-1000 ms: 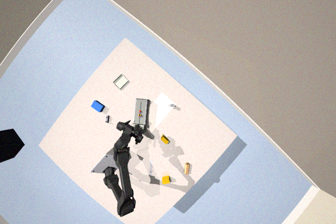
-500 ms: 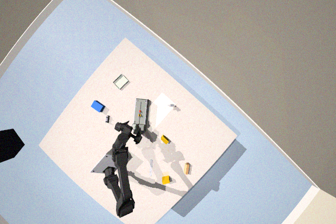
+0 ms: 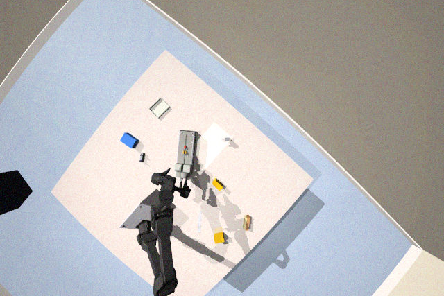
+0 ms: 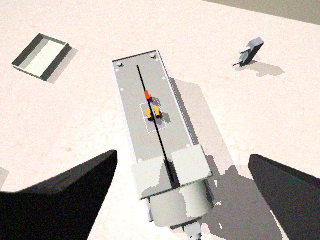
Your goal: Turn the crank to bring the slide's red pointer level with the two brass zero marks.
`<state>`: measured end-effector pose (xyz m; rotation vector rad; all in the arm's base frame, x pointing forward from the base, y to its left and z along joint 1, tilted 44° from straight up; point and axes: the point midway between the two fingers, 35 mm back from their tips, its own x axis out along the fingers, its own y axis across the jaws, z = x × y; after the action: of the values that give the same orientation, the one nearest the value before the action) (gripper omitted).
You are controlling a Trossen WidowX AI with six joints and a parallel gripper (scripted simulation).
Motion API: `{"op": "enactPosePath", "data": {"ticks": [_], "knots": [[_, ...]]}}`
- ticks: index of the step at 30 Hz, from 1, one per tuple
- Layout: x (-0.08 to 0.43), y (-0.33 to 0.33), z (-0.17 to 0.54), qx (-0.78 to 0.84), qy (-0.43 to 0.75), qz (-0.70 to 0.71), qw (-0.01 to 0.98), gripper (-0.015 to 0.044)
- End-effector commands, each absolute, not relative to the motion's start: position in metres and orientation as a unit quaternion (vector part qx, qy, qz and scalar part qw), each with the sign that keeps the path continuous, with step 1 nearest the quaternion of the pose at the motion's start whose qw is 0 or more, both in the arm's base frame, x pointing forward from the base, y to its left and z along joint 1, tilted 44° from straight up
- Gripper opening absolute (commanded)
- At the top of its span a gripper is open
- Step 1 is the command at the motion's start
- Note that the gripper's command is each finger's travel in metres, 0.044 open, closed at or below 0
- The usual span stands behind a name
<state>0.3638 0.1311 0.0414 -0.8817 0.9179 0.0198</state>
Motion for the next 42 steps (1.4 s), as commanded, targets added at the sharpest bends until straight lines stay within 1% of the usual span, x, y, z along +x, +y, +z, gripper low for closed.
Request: {"op": "enactPosePath", "data": {"ticks": [1, 18, 23, 31, 42], "knots": [[0.353, 0.121, 0.051, -0.421, 0.432, 0.040, 0.797, 0.0440], [0.302, 0.083, 0.075, -0.461, 0.417, 0.170, 0.765, 0.0440], [0.303, 0.081, 0.073, -0.461, 0.417, 0.170, 0.764, 0.0440], [0.305, 0.055, 0.046, -0.462, 0.417, 0.170, 0.764, 0.0440], [0.307, 0.046, 0.037, -0.462, 0.417, 0.171, 0.764, 0.0440]]}}
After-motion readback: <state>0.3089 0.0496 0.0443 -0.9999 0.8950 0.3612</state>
